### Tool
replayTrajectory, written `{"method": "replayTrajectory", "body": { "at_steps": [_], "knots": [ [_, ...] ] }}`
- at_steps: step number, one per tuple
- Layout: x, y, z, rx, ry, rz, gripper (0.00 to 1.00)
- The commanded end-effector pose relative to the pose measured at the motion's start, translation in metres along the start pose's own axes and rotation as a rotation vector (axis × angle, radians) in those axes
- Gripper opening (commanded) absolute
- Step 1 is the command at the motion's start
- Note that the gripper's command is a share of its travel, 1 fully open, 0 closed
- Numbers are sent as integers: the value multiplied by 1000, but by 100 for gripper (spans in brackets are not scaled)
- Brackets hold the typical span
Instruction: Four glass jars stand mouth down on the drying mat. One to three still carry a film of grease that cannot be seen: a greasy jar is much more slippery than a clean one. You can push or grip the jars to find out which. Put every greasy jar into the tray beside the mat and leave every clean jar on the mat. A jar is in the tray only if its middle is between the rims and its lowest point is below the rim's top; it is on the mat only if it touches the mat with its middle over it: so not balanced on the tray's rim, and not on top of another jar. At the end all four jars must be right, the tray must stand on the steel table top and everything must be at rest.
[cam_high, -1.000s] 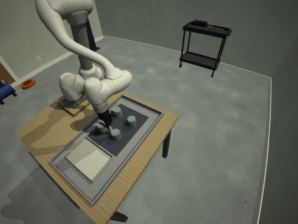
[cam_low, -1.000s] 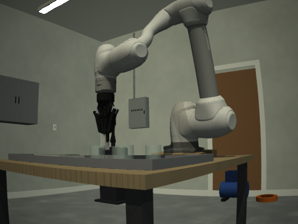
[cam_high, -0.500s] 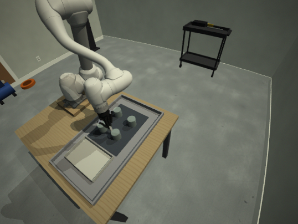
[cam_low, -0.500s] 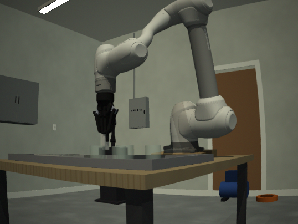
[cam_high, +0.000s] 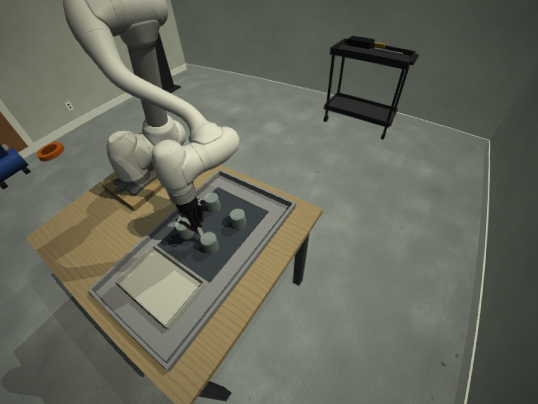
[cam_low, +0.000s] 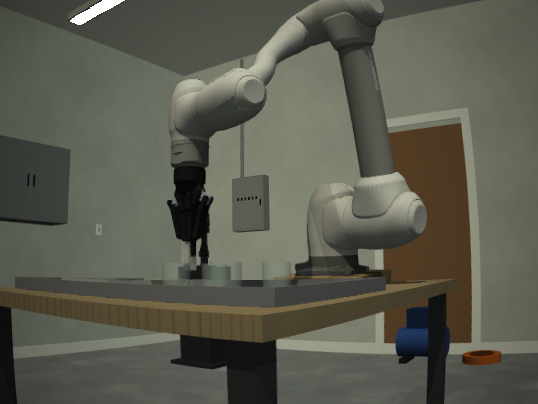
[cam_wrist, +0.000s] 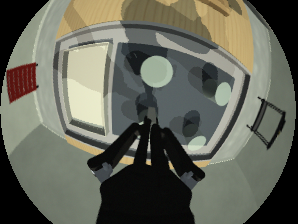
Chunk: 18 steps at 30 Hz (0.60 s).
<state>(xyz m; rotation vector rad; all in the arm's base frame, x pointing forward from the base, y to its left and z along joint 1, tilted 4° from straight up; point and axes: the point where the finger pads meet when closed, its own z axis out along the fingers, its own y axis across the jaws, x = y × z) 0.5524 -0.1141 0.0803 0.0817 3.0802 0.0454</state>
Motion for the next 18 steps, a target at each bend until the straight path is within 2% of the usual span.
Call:
{"method": "replayTrajectory", "body": {
  "at_steps": [1,18],
  "knots": [
    [0,0,0,0,0,0,0],
    [-2,0,0,0,0,0,0]
  ]
}}
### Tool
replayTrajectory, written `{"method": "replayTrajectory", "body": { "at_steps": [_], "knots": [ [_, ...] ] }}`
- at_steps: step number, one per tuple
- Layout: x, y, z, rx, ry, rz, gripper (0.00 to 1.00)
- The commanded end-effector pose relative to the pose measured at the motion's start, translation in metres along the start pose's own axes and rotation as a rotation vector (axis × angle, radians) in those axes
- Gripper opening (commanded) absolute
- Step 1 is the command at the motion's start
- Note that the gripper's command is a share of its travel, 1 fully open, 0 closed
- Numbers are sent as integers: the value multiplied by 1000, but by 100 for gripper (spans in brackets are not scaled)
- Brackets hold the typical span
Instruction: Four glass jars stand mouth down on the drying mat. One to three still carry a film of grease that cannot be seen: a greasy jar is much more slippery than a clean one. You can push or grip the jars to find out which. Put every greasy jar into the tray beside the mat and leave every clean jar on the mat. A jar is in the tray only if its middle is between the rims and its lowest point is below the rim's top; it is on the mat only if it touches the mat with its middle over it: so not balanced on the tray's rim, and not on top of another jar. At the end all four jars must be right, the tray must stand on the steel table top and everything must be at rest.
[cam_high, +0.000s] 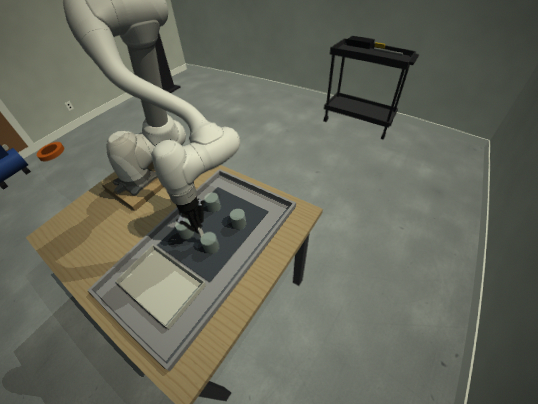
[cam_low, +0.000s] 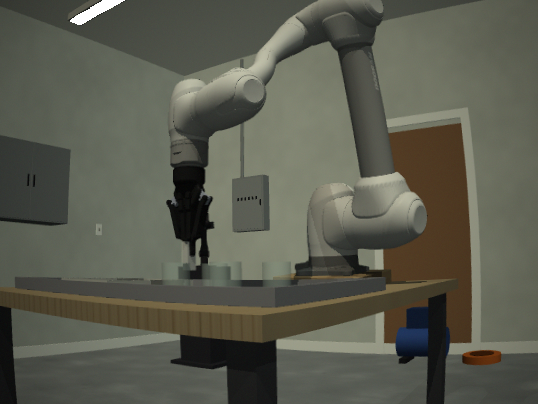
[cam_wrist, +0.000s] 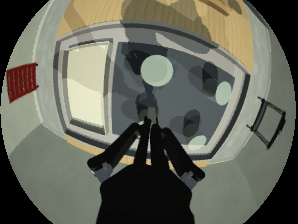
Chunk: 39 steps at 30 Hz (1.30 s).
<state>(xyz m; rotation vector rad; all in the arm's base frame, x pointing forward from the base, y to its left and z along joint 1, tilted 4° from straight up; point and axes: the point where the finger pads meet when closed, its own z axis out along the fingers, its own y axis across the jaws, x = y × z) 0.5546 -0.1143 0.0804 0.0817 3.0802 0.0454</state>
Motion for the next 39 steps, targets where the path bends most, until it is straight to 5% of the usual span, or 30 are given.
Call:
{"method": "replayTrajectory", "body": {
  "at_steps": [1,39],
  "knots": [
    [0,0,0,0,0,0,0],
    [-5,0,-4,0,0,0,0]
  ]
}}
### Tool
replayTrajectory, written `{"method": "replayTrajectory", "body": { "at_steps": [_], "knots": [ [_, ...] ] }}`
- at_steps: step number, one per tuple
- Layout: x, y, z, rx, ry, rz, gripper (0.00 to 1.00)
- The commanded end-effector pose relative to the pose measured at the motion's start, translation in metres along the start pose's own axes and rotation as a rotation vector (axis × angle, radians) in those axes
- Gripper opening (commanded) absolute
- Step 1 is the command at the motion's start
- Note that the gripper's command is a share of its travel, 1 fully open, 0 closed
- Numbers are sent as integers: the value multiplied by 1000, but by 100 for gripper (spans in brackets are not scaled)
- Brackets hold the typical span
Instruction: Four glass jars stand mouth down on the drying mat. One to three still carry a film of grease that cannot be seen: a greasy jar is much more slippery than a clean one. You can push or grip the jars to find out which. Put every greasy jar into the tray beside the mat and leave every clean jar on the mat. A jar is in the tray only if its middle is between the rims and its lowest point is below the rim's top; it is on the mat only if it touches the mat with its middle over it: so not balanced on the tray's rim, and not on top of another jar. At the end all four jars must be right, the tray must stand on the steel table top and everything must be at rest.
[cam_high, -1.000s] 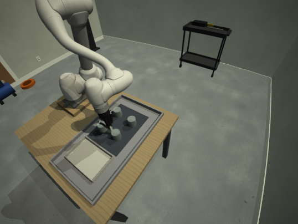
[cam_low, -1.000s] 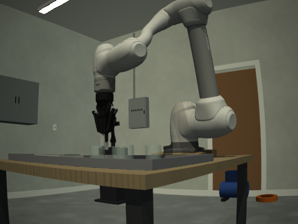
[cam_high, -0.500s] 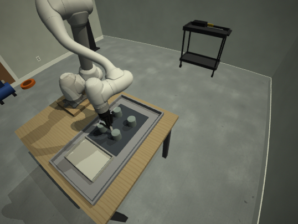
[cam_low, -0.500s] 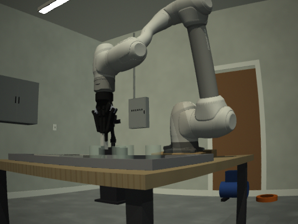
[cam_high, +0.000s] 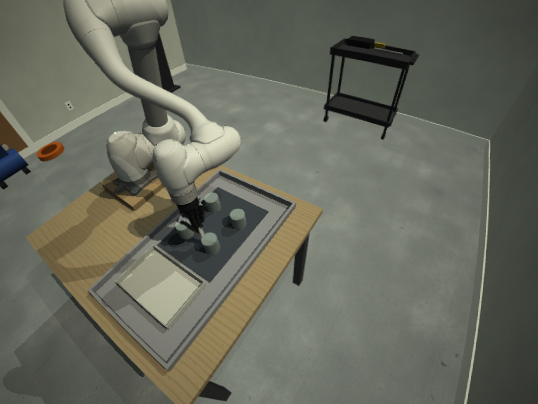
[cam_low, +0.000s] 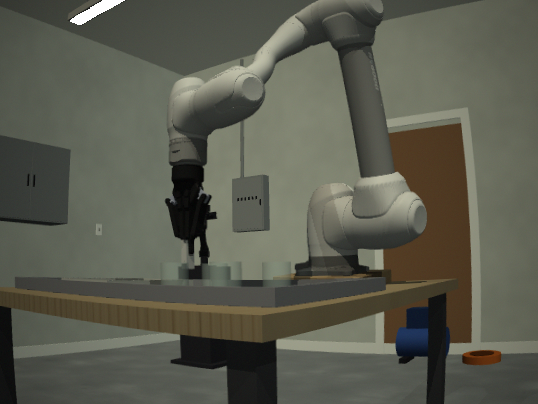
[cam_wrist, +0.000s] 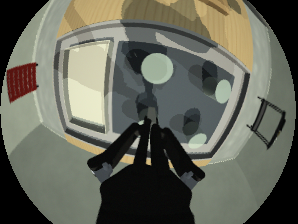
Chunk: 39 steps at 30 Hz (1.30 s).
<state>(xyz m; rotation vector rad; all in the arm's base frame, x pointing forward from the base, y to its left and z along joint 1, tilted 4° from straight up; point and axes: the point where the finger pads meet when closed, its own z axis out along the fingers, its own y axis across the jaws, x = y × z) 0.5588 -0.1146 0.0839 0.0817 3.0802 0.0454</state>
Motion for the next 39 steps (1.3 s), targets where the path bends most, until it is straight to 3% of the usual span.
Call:
{"method": "replayTrajectory", "body": {
  "at_steps": [1,39],
  "knots": [
    [0,0,0,0,0,0,0],
    [-5,0,-4,0,0,0,0]
  ]
}}
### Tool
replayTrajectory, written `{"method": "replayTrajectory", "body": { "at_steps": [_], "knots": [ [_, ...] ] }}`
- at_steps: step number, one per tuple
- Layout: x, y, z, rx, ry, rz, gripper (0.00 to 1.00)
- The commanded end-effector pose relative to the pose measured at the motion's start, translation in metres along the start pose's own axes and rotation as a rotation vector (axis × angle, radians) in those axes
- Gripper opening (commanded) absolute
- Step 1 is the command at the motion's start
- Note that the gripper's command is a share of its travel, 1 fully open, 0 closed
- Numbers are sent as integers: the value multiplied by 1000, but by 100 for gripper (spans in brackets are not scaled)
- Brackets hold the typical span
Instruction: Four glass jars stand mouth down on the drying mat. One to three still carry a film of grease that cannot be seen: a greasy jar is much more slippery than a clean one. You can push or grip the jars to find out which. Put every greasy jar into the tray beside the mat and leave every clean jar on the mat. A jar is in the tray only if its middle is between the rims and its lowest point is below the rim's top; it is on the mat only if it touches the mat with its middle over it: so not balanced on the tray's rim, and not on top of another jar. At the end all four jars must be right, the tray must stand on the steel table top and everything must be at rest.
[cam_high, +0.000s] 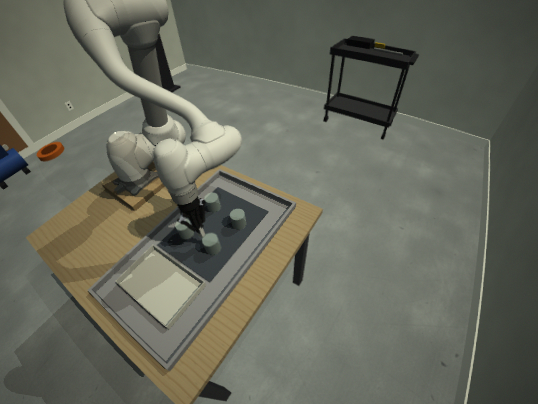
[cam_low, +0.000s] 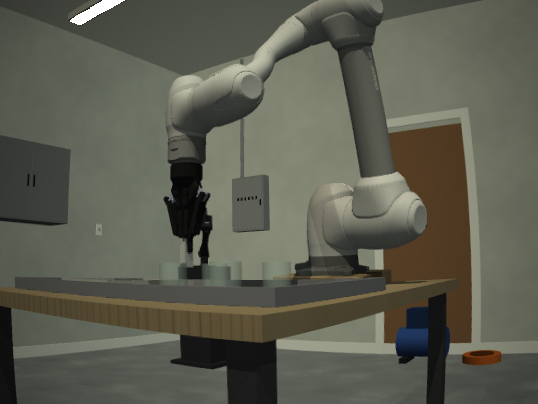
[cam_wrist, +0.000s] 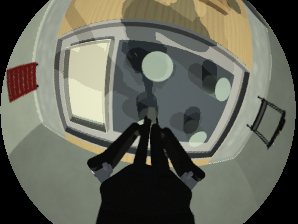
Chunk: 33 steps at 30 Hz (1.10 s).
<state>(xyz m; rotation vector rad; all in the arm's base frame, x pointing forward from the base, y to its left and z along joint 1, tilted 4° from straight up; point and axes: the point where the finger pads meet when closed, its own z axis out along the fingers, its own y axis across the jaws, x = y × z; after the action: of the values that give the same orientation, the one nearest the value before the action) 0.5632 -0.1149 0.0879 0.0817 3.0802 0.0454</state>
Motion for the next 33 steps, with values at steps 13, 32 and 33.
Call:
{"method": "replayTrajectory", "body": {
  "at_steps": [13,32,33],
  "knots": [
    [6,0,1,0,0,0,0],
    [26,0,7,0,0,0,0],
    [26,0,7,0,0,0,0]
  ]
}}
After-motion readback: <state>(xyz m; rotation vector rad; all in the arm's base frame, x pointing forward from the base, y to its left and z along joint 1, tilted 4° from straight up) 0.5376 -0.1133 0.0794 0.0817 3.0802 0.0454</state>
